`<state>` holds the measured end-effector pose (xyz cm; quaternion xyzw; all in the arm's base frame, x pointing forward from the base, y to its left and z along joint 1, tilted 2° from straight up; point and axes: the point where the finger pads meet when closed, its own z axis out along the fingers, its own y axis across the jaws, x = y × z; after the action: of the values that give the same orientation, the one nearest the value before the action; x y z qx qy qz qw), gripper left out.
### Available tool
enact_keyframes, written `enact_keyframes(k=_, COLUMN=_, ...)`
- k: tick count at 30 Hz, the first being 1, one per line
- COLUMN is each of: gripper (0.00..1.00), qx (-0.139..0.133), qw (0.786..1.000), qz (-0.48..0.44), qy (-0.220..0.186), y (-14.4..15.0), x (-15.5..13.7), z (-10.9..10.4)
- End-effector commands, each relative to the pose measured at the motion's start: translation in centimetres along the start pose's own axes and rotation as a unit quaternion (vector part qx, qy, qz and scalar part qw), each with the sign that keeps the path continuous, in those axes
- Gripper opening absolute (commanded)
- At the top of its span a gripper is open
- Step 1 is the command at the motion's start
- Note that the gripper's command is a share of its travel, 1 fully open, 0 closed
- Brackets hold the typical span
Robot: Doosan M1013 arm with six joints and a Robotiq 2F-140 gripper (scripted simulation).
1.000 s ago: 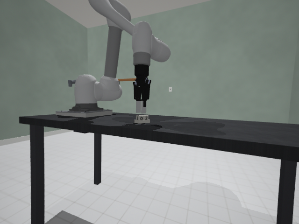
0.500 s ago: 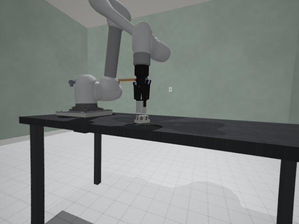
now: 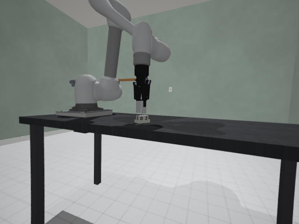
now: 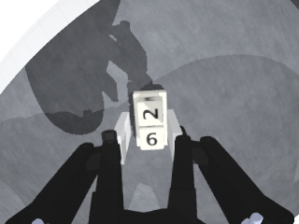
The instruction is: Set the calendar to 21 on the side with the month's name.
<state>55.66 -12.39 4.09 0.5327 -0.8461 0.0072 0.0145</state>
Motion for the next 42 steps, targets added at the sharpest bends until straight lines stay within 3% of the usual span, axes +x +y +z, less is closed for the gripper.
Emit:
enact_keyframes(k=1, gripper=0.35, qx=-0.003, qw=1.0, qz=0.001, qy=0.003, y=0.26, x=0.48, z=0.41)
enact_keyframes(k=42, gripper=0.35, qx=-0.003, qw=1.0, qz=0.001, qy=0.003, y=0.53, x=0.97, z=0.41)
